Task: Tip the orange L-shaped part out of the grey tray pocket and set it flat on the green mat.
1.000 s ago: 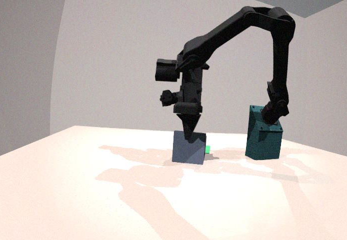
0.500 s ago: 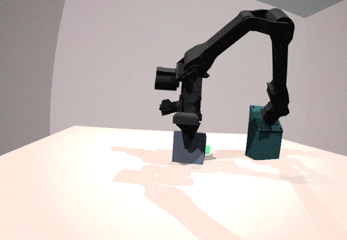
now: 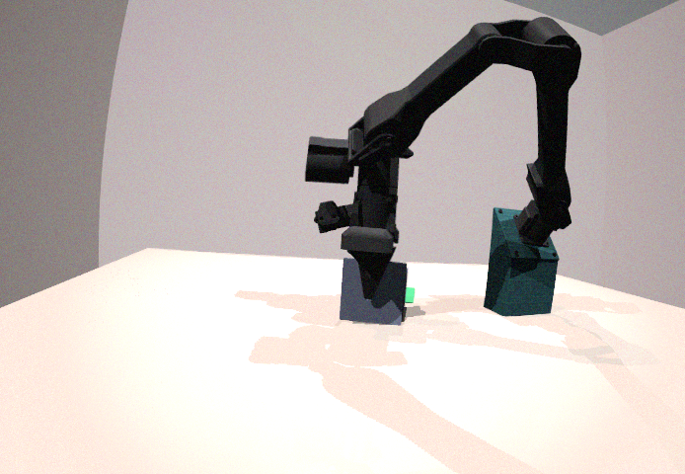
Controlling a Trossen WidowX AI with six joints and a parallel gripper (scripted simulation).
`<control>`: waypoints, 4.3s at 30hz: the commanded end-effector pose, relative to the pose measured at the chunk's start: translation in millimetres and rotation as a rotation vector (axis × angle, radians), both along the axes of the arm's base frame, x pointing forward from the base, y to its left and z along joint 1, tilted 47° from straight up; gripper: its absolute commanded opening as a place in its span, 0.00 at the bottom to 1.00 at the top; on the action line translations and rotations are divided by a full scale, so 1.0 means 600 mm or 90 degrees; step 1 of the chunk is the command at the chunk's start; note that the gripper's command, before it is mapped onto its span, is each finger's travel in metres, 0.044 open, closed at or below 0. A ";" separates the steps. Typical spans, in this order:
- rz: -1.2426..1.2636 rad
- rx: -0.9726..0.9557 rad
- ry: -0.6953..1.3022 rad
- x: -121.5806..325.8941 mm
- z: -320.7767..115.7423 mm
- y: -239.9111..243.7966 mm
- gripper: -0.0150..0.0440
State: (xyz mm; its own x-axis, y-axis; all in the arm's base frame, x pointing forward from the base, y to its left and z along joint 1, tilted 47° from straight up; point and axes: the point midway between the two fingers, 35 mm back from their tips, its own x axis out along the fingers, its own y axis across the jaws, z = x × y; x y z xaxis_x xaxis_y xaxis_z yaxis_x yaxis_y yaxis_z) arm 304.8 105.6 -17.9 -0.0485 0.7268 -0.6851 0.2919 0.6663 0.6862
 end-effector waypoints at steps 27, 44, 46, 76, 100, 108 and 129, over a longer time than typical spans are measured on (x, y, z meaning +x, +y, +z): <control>-0.012 -0.002 -0.003 0.013 0.115 -0.130 0.56; -0.012 -0.002 -0.003 0.013 0.115 -0.130 0.56; 0.005 -0.001 -0.022 0.013 0.113 -0.133 0.65; 0.686 0.044 -0.723 -0.013 0.028 -0.224 0.73; 0.685 0.044 -0.723 -0.015 -0.028 -0.166 0.73; 0.685 0.044 -0.723 -0.016 -0.043 -0.150 0.73; 0.690 0.045 -0.722 -0.019 -0.059 -0.133 0.46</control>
State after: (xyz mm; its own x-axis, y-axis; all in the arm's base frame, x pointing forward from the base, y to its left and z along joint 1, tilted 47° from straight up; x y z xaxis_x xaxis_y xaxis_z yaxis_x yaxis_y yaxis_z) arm 293.0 26.3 -53.9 -0.0513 0.7200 -0.6921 -0.9543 0.1689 0.2464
